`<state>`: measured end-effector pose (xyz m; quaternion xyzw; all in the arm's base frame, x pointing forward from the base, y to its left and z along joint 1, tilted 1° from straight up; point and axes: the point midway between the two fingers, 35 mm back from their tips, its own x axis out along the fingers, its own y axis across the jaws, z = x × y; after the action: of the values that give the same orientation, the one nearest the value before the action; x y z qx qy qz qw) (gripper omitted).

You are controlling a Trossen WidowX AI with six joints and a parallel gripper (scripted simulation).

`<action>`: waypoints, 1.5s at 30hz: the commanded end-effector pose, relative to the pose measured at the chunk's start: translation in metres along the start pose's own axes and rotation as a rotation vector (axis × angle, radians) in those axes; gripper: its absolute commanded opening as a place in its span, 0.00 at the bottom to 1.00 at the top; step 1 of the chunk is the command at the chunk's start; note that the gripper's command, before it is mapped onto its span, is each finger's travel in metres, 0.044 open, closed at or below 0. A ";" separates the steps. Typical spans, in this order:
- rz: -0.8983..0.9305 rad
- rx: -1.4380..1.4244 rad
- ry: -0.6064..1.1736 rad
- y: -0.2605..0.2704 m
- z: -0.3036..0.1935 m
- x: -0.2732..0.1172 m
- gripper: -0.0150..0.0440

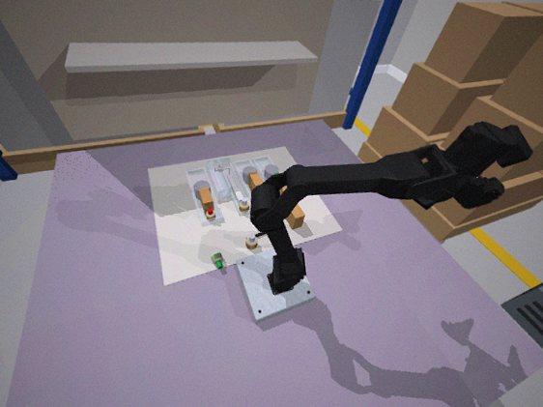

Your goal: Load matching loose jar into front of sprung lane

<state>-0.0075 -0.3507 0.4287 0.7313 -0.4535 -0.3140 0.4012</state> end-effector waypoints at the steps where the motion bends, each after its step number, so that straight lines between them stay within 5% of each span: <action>1: -0.140 -0.111 0.065 -0.050 -0.029 0.021 1.00; 12: -0.577 -0.585 0.382 -0.221 -0.120 0.023 1.00; 25: -0.935 -1.371 1.010 -0.389 -0.169 -0.097 1.00; 40: -0.902 -2.352 1.968 -0.459 -0.107 -0.254 1.00; 45: -0.885 -2.397 2.014 -0.459 -0.103 -0.259 1.00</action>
<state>0.1690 0.0397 0.1038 -0.0005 -0.6991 -0.0185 -0.7148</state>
